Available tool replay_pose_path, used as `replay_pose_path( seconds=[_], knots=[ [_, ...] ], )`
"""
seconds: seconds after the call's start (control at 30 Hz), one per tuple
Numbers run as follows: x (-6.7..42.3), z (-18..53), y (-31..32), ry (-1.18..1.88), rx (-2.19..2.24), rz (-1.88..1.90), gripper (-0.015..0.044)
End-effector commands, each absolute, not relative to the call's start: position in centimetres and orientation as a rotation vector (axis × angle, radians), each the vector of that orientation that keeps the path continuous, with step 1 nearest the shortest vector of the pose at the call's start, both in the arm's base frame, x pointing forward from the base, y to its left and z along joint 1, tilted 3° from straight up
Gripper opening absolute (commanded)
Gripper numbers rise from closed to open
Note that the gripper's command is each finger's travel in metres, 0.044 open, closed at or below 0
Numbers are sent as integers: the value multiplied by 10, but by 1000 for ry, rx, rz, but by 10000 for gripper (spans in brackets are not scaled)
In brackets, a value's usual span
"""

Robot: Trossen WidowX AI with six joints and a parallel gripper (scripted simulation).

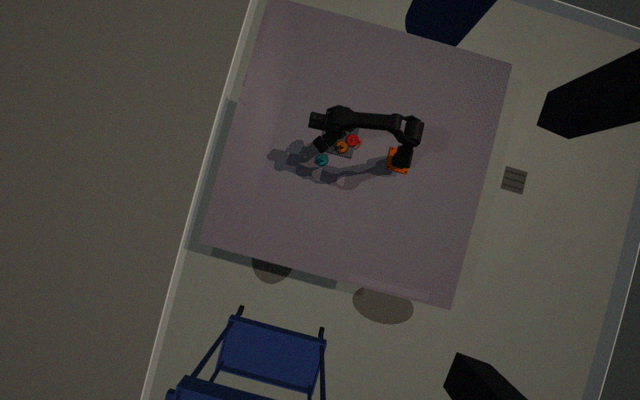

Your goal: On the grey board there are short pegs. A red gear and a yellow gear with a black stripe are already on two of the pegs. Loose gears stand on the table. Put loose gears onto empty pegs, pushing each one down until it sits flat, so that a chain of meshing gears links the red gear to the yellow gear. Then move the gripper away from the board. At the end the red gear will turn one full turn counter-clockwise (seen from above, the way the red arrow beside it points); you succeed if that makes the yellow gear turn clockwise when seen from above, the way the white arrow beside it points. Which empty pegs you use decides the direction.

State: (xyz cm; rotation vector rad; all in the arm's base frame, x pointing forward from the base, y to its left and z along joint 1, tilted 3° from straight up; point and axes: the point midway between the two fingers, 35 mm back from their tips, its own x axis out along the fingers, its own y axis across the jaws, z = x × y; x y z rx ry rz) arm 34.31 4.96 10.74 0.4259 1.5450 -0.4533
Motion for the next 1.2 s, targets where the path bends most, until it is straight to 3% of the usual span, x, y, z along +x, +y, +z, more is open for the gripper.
replay_pose_path(
  seconds=[0.0,0.57,1.17],
  knots=[
    [344,109,49,1555,353,-383,0],
    [345,111,49,1590,-15,-8,0],
    [345,110,49,1591,-40,17,0]
  ],
)
